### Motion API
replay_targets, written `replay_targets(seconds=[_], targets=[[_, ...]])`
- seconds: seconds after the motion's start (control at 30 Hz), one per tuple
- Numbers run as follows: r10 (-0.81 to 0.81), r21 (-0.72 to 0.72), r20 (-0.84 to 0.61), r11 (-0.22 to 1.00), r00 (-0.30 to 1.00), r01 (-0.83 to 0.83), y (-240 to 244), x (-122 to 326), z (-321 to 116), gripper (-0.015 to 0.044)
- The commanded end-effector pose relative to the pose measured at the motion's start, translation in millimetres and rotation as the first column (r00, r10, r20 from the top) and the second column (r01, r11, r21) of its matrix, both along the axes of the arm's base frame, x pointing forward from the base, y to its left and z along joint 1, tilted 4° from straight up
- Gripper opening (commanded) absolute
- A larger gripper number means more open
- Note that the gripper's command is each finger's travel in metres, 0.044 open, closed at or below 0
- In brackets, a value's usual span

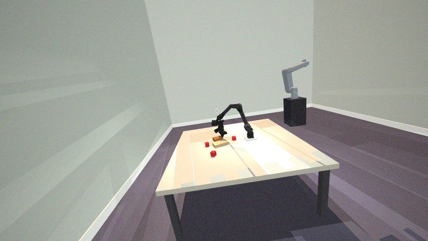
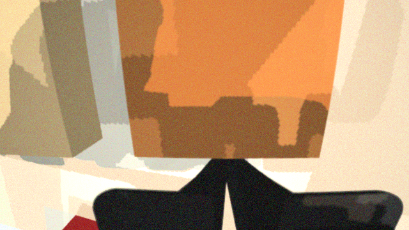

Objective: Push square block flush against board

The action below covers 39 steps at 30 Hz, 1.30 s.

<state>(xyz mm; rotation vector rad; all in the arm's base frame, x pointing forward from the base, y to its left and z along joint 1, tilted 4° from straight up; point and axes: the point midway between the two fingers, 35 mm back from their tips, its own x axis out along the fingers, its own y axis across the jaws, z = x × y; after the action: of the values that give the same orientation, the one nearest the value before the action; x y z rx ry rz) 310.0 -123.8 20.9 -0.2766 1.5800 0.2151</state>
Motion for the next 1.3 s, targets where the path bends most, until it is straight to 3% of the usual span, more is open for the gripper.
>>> replay_targets(seconds=[0.0, 0.87, 1.03, 1.27], targets=[[0.0, 0.005, -0.006, 1.0, 1.0, 0.0, -2, -6, -2, 0.0], [0.0, 0.004, -0.01, 1.0, 1.0, 0.0, -16, -44, -2, 0.0], [0.0, 0.004, -0.009, 1.0, 1.0, 0.0, -13, -38, 50, 0.0], [-0.023, 0.003, -0.008, 1.0, 1.0, 0.023, -13, -36, 54, 0.0]])
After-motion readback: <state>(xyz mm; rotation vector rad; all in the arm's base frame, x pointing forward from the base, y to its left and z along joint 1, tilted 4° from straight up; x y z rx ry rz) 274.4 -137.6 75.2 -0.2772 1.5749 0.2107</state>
